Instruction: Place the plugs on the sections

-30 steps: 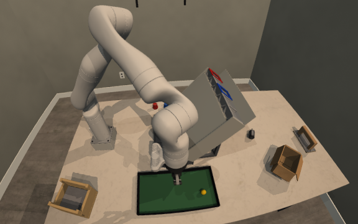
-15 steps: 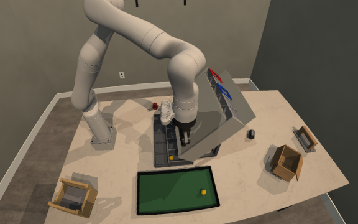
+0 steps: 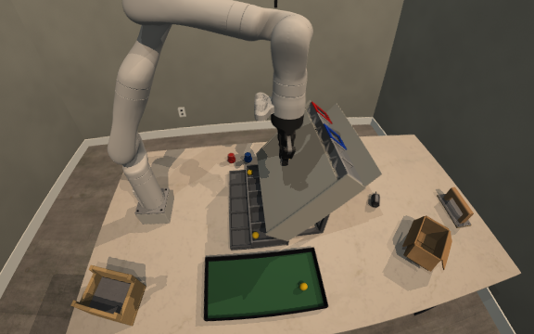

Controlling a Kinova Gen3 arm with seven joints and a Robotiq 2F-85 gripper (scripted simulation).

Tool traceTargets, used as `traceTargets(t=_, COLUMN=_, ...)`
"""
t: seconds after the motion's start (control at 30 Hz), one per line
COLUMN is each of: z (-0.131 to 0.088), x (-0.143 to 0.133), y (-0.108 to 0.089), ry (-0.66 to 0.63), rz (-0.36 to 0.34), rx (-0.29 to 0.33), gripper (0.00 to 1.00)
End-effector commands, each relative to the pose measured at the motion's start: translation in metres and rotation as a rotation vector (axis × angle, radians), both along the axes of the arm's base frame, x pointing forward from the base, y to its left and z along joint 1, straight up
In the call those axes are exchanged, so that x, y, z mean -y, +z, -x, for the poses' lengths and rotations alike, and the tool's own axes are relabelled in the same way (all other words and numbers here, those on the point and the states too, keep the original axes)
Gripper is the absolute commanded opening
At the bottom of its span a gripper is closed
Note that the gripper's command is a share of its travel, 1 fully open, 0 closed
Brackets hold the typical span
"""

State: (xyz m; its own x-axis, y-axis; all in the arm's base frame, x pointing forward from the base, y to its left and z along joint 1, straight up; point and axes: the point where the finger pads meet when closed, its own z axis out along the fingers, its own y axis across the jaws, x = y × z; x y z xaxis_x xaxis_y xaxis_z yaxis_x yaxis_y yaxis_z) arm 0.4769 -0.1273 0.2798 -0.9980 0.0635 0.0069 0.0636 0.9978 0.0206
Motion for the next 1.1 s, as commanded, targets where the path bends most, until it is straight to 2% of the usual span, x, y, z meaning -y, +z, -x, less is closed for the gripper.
traceTargets(t=0.0, z=-0.005, x=-0.008, y=0.006, ry=0.015, rz=0.010, rx=0.000, gripper=0.00)
traceTargets(t=0.1, z=-0.005, x=-0.008, y=0.006, ry=0.015, rz=0.010, rx=0.000, gripper=0.00)
traceTargets(t=0.13, z=-0.018, x=-0.040, y=0.030, ry=0.007, rz=0.002, rx=0.005, gripper=0.00)
traceTargets(t=0.67, z=-0.018, x=-0.040, y=0.030, ry=0.007, rz=0.002, rx=0.005, gripper=0.00)
traceTargets(t=0.7, z=-0.089, x=-0.036, y=0.030, ry=0.009, rz=0.002, rx=0.011, gripper=0.00)
traceTargets(t=0.8, z=-0.100, x=-0.036, y=0.031, ry=0.009, rz=0.002, rx=0.011, gripper=0.00)
traceTargets(t=1.0, z=-0.162, x=-0.035, y=0.031, ry=0.009, rz=0.002, rx=0.011, gripper=0.00)
traceTargets(t=1.07, z=-0.169, x=-0.035, y=0.029, ry=0.009, rz=0.002, rx=0.011, gripper=0.00)
